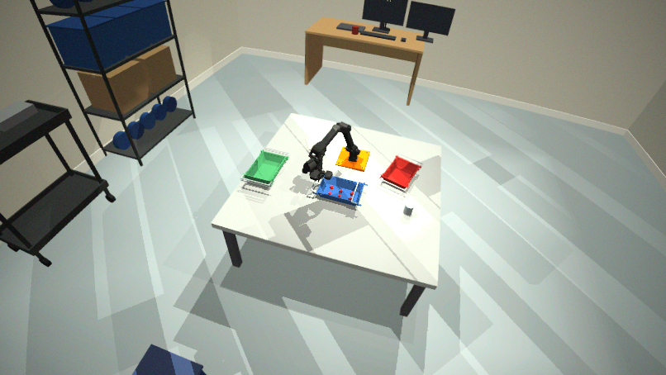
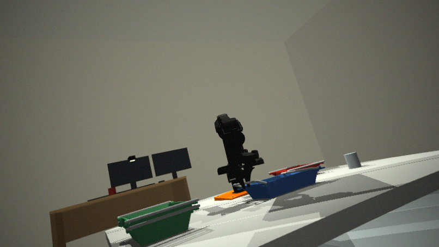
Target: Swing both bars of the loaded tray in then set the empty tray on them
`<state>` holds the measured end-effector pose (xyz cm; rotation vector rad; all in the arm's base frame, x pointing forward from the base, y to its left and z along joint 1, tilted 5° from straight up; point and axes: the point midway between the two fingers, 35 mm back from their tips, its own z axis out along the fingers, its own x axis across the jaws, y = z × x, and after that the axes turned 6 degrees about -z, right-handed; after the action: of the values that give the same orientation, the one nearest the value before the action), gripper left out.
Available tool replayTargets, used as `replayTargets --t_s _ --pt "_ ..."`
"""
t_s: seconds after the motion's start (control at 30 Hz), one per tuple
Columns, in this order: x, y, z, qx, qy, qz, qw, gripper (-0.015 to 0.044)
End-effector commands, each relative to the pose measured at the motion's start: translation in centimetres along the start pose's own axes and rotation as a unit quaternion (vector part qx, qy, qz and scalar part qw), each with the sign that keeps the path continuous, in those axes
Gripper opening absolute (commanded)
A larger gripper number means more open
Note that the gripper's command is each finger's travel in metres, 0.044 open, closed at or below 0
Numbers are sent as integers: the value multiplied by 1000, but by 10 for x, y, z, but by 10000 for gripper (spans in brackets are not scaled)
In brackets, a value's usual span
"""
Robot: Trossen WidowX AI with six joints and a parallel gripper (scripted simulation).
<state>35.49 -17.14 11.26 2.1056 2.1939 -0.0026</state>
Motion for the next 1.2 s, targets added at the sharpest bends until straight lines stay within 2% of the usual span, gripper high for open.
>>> replayTargets --t_s 0.0,0.27,0.53,0.9,1.17 --pt "15 4 -14 -9 3 -5 1000 82" --pt "39 6 -16 -9 4 -5 1000 82" --pt "66 9 3 -9 5 -5 1000 82" --pt "60 8 -39 -9 5 -5 1000 82" --pt "62 9 -31 -5 8 -4 1000 82"
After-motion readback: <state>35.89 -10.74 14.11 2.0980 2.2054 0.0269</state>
